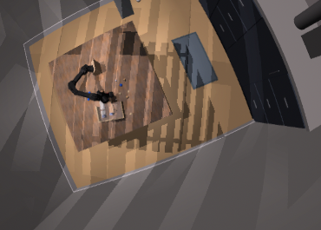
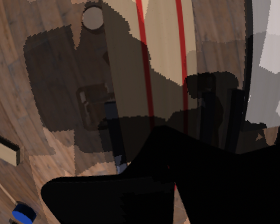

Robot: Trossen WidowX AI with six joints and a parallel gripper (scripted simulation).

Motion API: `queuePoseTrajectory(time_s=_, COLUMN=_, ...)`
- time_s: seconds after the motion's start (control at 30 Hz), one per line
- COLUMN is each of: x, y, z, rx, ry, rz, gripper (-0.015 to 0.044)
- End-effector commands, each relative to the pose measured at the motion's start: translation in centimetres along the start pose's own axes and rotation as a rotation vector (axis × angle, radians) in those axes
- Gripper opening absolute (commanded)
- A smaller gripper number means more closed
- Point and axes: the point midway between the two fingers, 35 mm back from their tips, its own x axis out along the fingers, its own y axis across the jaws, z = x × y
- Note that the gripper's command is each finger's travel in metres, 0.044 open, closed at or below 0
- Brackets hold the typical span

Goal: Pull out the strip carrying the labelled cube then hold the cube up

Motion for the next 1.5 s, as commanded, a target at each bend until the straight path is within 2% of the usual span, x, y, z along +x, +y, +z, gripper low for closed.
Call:
queuePoseTrajectory(time_s=0.0, x=0.4, y=0.0, z=-1.1, rx=-0.004, ry=0.019, rz=0.0, gripper=0.0)
queuePoseTrajectory(time_s=1.47, x=0.5, y=0.2, z=-7.9, rx=-0.007, ry=0.021, rz=0.0, gripper=0.0)
